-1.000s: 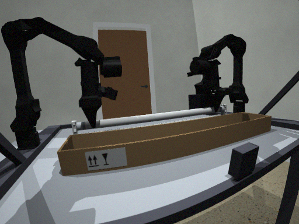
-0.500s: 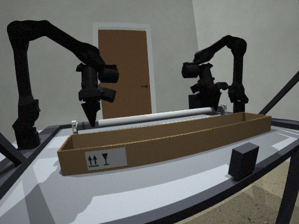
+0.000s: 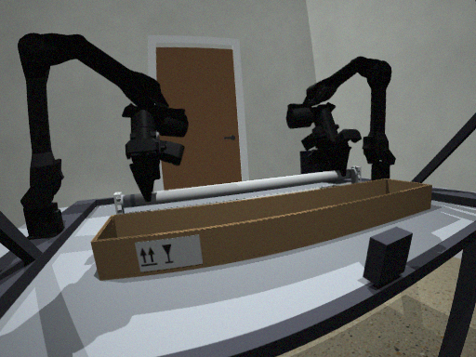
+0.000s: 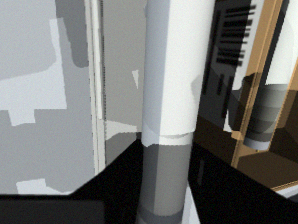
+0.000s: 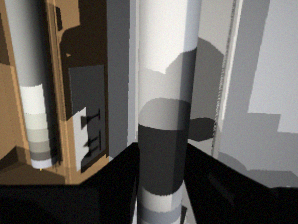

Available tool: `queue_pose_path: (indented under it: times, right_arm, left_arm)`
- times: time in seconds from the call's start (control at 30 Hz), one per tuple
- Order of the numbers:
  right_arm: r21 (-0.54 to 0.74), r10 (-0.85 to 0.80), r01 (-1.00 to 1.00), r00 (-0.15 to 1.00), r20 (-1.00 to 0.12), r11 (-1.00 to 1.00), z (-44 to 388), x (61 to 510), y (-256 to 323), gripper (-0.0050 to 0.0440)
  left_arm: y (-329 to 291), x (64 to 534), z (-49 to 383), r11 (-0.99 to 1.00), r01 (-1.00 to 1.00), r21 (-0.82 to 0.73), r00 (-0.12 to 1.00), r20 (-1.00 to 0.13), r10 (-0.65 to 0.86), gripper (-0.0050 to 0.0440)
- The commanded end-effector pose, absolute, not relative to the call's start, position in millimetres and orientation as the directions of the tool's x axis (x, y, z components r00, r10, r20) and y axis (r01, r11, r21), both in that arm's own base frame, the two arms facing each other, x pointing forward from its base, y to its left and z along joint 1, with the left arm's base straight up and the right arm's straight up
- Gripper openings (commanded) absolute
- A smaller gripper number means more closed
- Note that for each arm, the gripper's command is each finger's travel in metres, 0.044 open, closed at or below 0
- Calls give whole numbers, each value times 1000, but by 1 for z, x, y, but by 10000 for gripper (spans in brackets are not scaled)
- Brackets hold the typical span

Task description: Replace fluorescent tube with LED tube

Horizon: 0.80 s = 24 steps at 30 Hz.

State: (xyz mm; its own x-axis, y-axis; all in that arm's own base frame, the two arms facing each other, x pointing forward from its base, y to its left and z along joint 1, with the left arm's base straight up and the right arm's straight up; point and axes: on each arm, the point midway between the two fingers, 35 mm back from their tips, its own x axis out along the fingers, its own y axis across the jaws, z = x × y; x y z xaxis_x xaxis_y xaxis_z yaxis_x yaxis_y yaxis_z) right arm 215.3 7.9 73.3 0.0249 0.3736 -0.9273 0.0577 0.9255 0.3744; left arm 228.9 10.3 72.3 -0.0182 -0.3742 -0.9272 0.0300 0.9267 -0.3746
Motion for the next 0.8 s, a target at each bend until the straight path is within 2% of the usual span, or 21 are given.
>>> queue_pose_path:
  times: [0.0, 0.03, 0.13, 0.2, 0.3, 0.33, 0.53, 0.77]
  right_arm:
    - [379, 377, 53, 41, -925, 924, 77, 218, 6, 78]
    - [379, 377, 53, 41, -925, 924, 77, 218, 6, 78]
    - [379, 377, 53, 41, -925, 924, 77, 218, 6, 150]
    - [379, 377, 53, 41, -925, 924, 77, 218, 6, 150]
    - [378, 375, 50, 49, -926, 925, 84, 219, 4, 222]
    - [376, 373, 47, 56, -926, 925, 89, 221, 2, 230]
    - [370, 367, 46, 57, -928, 928, 129, 218, -15, 230]
    - [374, 372, 49, 50, -927, 926, 137, 218, -18, 230]
  left_arm:
    - [11, 234, 78, 926, 43, -376, 3, -927, -376, 76]
    - [11, 234, 78, 926, 43, -376, 3, -927, -376, 76]
    - [11, 234, 78, 926, 43, -376, 3, -927, -376, 148]
    - [11, 234, 78, 926, 43, -376, 3, -927, -376, 148]
    - [14, 235, 85, 926, 46, -375, 10, -927, -376, 220]
    - [16, 236, 91, 926, 49, -374, 17, -927, -376, 230]
    - [33, 235, 132, 930, 50, -364, 16, -931, -366, 230]
    - [35, 235, 136, 929, 47, -368, 11, -929, -369, 230]
